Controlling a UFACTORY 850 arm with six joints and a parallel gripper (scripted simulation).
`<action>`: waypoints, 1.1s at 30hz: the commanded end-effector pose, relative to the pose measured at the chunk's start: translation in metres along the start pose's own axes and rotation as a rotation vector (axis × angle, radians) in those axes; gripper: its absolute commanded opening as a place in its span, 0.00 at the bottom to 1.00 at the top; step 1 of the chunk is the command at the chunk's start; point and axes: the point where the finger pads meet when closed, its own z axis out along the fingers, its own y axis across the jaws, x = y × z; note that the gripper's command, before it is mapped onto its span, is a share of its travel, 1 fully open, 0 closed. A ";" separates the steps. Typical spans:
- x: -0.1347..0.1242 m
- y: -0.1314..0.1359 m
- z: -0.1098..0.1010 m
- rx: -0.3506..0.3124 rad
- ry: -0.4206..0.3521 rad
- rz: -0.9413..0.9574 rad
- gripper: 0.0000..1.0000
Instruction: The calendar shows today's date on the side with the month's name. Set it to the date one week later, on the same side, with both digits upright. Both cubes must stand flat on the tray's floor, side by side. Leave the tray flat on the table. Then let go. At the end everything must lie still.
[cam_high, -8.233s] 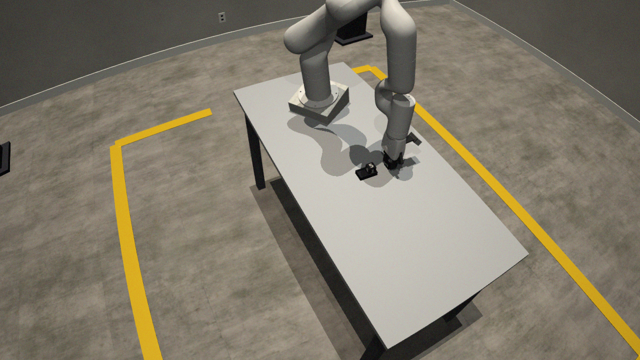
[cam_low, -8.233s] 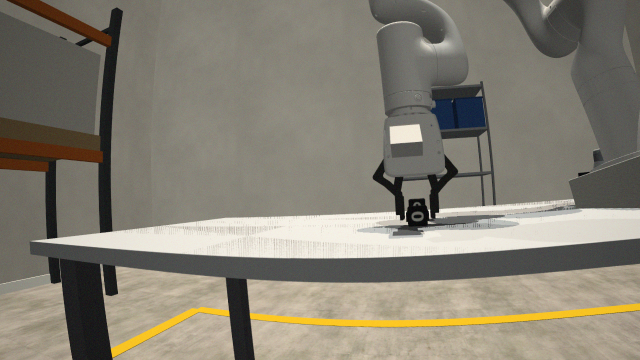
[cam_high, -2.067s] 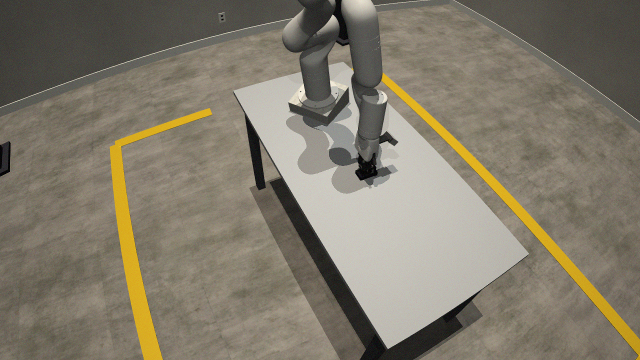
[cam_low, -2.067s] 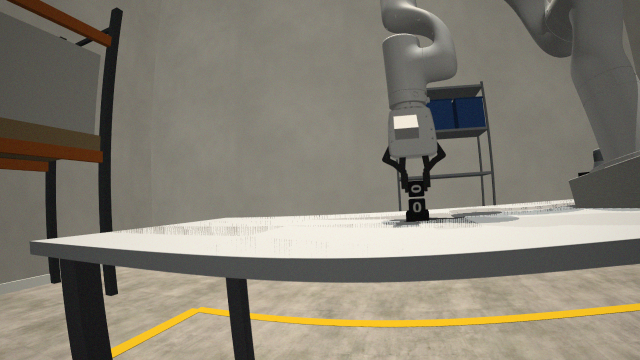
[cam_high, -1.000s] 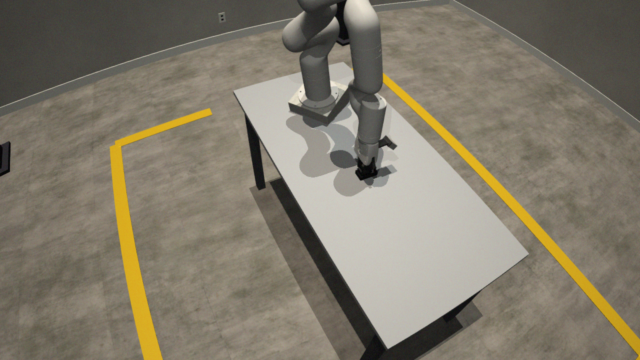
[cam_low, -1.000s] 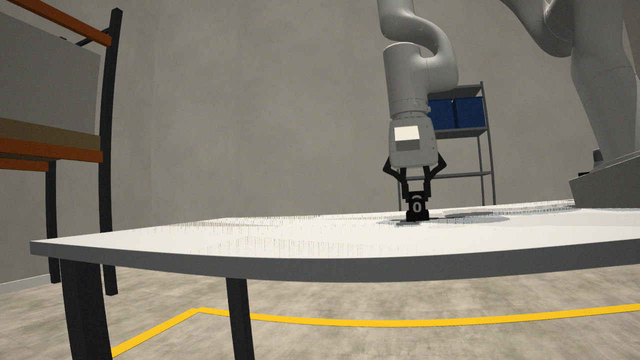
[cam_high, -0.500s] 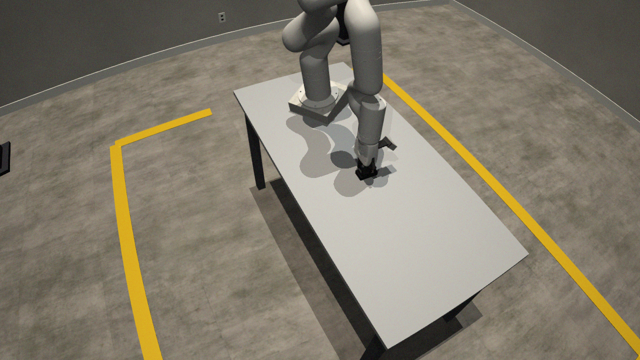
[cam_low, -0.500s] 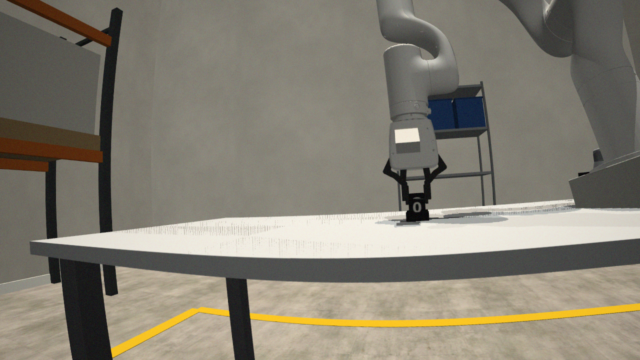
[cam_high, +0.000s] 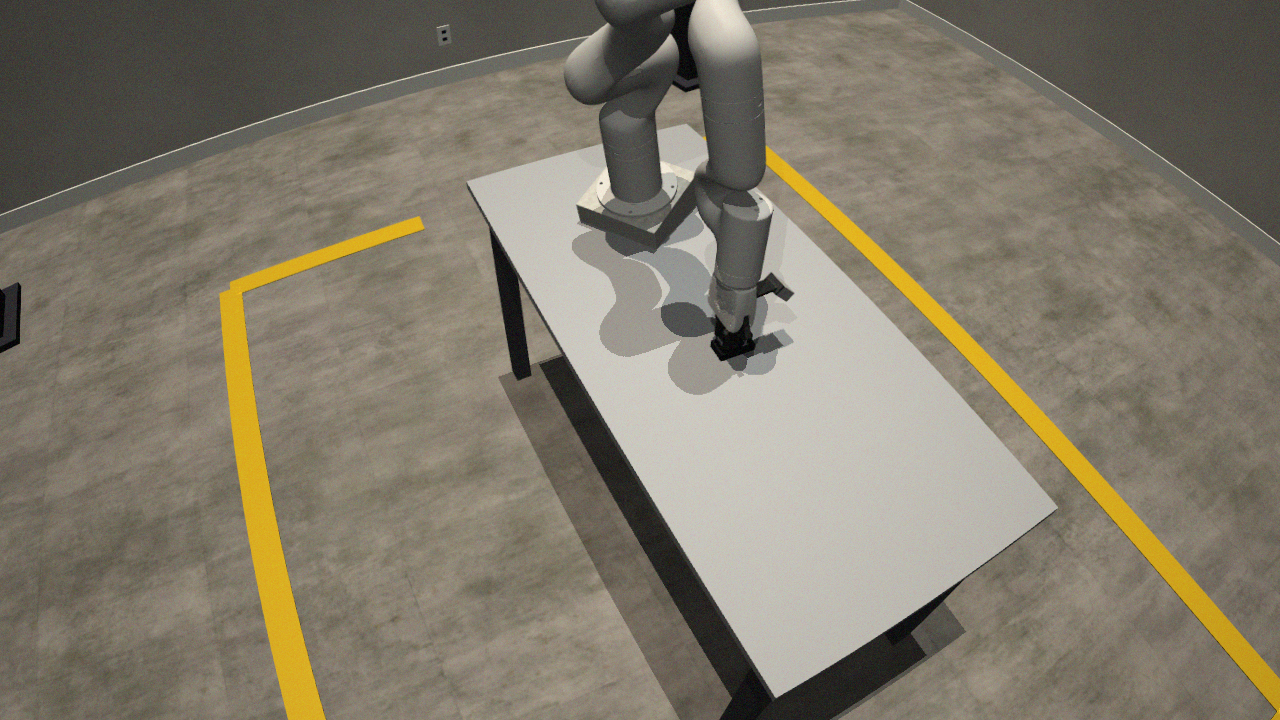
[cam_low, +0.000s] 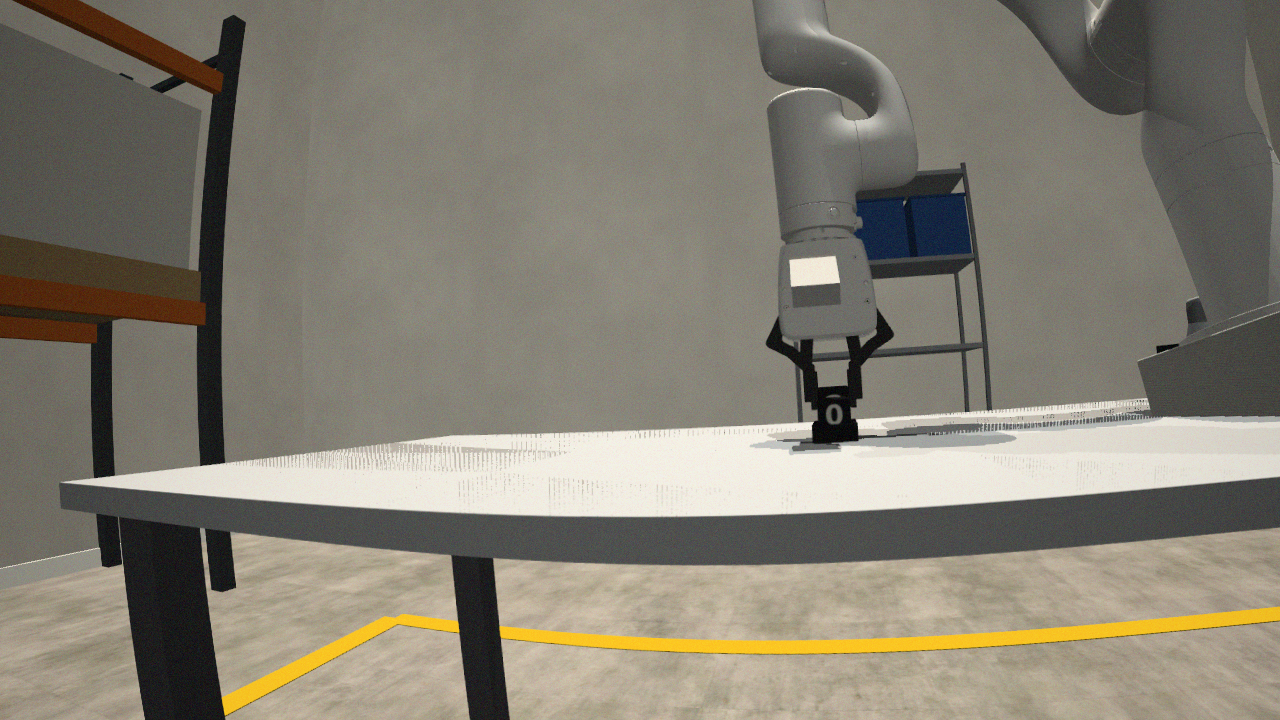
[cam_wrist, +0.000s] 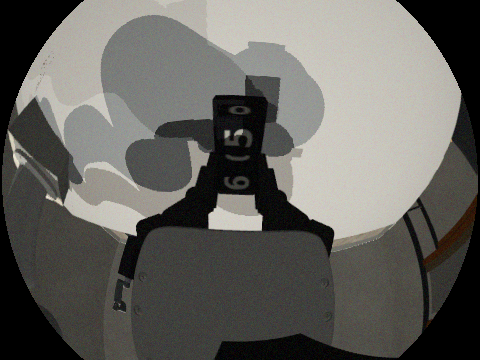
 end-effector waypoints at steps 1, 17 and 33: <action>0.000 0.001 0.000 -0.001 0.000 0.000 0.29; 0.000 0.001 0.003 -0.001 0.000 0.000 0.29; 0.000 0.001 0.009 -0.001 0.000 0.000 0.29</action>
